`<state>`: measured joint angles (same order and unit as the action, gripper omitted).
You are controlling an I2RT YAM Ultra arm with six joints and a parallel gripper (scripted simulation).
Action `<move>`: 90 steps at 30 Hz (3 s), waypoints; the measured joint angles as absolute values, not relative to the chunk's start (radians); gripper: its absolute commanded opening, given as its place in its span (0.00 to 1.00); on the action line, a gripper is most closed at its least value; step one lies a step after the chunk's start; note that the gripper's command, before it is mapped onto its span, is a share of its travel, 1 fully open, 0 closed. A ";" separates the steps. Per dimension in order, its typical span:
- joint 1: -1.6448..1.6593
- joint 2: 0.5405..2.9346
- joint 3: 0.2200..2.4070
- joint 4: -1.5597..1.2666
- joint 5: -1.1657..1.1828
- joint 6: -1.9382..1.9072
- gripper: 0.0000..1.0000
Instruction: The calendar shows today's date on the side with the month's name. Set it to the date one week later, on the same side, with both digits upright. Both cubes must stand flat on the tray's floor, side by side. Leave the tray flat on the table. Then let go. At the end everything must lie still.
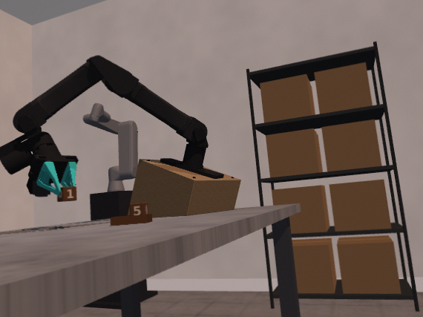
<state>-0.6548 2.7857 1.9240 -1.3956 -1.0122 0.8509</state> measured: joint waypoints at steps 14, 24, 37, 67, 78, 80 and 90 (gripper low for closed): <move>-0.655 2.781 1.928 -1.417 -1.027 0.832 0.27; -0.652 2.788 1.925 -1.416 -1.029 0.835 0.27; -0.641 2.812 1.914 -1.379 -1.035 0.850 0.27; -0.607 2.884 1.900 -1.240 -1.057 0.904 0.27; -0.604 2.890 1.900 -1.219 -1.060 0.913 0.27; -0.605 2.891 1.900 -1.218 -1.060 0.913 0.27; -0.605 2.891 1.900 -1.216 -1.060 0.913 0.27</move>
<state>-0.6048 2.8906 1.8996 -1.2163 -1.0599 0.9127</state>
